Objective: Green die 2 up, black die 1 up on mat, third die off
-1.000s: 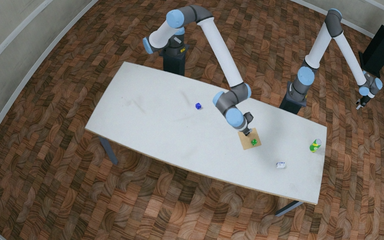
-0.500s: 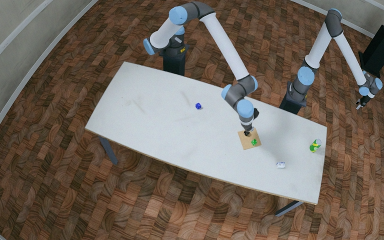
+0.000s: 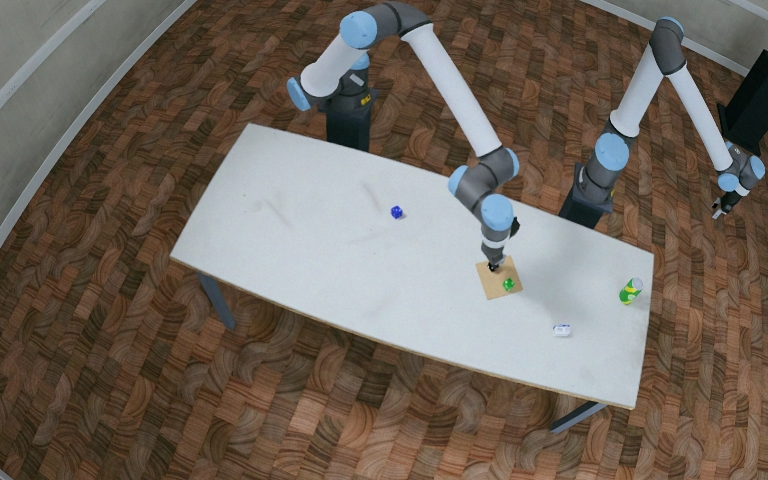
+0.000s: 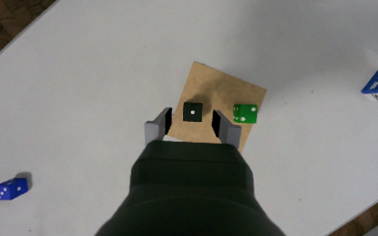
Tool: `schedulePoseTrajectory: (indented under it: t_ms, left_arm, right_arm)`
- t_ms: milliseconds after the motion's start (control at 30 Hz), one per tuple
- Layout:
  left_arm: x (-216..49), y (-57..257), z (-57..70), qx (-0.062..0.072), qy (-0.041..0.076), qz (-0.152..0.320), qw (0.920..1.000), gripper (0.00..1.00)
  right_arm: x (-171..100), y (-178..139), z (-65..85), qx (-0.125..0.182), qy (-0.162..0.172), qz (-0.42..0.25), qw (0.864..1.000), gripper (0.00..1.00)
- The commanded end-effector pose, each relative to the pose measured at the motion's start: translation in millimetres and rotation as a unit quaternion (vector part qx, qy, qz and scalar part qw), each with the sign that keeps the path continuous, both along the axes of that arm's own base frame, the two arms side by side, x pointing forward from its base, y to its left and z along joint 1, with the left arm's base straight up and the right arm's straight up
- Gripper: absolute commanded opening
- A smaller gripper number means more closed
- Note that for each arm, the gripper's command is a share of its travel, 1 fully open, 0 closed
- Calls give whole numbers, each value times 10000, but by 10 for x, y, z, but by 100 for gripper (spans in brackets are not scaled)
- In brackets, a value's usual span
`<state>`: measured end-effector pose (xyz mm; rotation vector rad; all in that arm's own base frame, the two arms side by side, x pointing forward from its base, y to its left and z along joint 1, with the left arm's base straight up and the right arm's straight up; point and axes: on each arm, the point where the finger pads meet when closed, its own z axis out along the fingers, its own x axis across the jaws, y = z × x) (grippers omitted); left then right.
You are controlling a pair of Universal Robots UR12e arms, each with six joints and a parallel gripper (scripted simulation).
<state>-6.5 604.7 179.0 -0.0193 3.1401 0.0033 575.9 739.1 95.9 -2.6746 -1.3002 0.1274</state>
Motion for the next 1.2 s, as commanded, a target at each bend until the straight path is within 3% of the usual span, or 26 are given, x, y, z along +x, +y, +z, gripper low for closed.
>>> schedulePoseTrajectory:
  t_ms: [0, 167, 300, 1000, 1167]
  left_arm:
    - [-20, -8, -19, -10, 7, 9, 10000, 100]
    - [-20, -8, -19, -10, 7, 9, 10000, 100]
    - [-20, -8, -19, -10, 7, 9, 10000, 100]
    - [-20, -8, -19, -10, 7, 9, 10000, 100]
    - [-20, -8, -19, -10, 7, 9, 10000, 100]
  right_arm:
    - [-61, 30, 22, -305, -388, 24, 9988, 100]
    - [-61, 37, 41, -521, -696, 25, 9962, 100]
    - [-61, 38, 45, -548, -738, 26, 9958, 100]
    - [-61, 39, 49, -553, -745, 26, 9957, 100]
    - [-61, 38, 134, -553, -745, 26, 9957, 100]
